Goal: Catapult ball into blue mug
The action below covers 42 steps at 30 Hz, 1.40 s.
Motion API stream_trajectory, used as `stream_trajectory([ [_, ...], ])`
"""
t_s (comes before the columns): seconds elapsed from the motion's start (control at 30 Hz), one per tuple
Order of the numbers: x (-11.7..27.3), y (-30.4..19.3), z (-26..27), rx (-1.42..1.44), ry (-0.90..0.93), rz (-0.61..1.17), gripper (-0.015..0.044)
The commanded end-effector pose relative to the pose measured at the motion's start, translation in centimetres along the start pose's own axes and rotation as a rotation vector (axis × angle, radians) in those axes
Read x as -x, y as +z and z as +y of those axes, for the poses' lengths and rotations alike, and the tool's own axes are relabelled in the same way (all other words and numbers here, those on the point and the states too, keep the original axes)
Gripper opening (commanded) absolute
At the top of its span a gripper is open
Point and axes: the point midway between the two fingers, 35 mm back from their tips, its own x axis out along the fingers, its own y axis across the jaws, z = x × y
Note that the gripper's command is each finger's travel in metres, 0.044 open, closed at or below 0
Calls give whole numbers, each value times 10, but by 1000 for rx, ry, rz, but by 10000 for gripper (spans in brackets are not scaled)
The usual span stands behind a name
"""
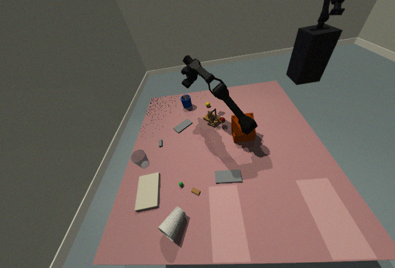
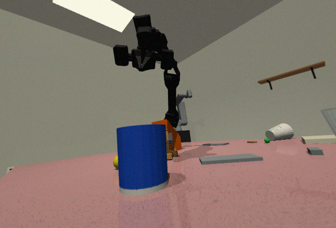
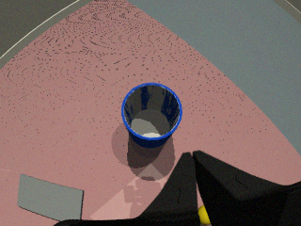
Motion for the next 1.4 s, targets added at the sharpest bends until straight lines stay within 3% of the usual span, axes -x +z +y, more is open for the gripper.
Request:
stream_trajectory([
  [0.0,1,3,1,1,1,-9,0],
  [0.67,-2,-75,77,486,-83,287,0],
  [1.37,22,-188,131,1017,-81,639,0],
])
